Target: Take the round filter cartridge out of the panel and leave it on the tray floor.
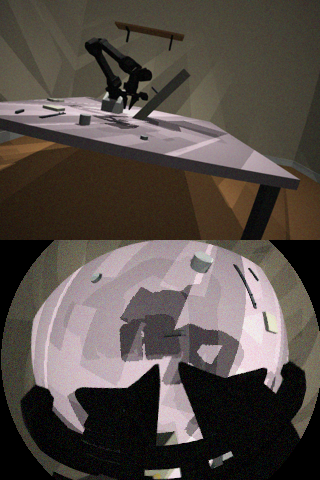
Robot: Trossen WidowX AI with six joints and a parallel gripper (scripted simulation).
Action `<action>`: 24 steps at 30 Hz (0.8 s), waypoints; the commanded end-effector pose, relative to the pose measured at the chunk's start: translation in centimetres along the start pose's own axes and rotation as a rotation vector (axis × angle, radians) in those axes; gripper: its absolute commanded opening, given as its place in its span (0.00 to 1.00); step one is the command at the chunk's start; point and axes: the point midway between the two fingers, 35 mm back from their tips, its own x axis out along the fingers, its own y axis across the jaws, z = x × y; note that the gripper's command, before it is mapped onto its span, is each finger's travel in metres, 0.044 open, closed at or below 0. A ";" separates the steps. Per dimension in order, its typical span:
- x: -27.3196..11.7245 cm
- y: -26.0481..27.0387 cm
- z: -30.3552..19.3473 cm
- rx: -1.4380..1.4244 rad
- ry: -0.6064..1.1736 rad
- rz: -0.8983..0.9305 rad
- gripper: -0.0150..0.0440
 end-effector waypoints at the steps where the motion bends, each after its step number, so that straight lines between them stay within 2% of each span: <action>1: -2.8 4.1 -0.8 -0.044 0.000 0.151 0.43; 7: -9.2 9.7 -3.5 -0.123 0.025 0.408 0.43; 13: -17.1 13.1 -7.2 -0.189 0.072 0.657 0.43; 17: -22.2 13.7 -9.6 -0.229 0.108 0.799 0.43; 24: -27.9 12.0 -15.9 -0.362 0.124 0.936 0.43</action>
